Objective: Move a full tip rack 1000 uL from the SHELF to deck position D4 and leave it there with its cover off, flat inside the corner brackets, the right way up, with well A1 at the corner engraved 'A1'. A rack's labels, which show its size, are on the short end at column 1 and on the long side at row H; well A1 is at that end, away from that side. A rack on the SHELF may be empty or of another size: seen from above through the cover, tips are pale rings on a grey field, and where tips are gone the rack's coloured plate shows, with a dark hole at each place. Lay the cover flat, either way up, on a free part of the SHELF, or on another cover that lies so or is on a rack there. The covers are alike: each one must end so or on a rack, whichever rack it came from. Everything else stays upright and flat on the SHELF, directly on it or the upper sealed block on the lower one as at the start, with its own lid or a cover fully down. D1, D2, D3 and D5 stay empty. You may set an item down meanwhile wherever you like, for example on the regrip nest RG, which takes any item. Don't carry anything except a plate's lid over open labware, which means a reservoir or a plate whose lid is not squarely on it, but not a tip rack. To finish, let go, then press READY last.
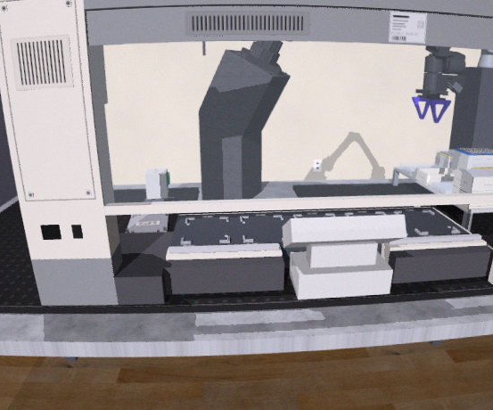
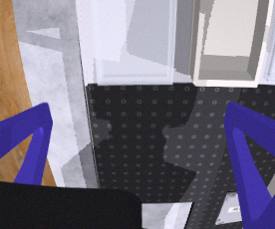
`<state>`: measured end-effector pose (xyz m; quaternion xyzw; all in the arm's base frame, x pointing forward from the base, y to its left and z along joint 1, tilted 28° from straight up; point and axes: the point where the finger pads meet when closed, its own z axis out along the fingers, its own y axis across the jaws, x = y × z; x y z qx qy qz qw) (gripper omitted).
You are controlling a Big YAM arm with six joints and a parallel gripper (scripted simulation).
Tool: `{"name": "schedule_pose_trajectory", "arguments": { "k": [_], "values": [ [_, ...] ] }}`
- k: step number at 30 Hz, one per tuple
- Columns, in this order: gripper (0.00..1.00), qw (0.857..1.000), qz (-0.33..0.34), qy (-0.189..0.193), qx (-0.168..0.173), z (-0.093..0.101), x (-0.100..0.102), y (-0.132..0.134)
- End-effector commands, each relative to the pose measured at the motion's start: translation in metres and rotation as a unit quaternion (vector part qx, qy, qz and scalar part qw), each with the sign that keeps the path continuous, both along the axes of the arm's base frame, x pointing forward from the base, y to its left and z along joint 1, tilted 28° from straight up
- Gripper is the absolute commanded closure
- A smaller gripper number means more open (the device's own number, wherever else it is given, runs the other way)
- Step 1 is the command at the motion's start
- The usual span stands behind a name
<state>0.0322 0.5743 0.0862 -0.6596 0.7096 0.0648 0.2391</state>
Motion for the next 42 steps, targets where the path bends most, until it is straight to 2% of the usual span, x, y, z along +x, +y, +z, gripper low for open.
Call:
{"name": "schedule_pose_trajectory", "arguments": {
  "k": [1,4,16,28,31,36,42],
  "values": [
    [0.00,1.000,0.007,0.002,0.015,0.024,-0.015,-0.001],
    [0.00,1.000,0.006,0.002,0.021,0.034,-0.016,0.001],
    [0.00,1.000,0.007,0.002,0.021,0.048,-0.020,-0.006],
    [0.00,1.000,0.006,0.003,0.029,0.074,-0.025,-0.009],
    [0.00,1.000,0.009,0.001,0.025,0.071,-0.026,-0.009],
    [0.00,1.000,0.008,0.002,0.027,0.079,-0.027,-0.014],
    [0.00,1.000,0.009,0.001,0.018,0.069,-0.027,-0.014]
  ]
}}
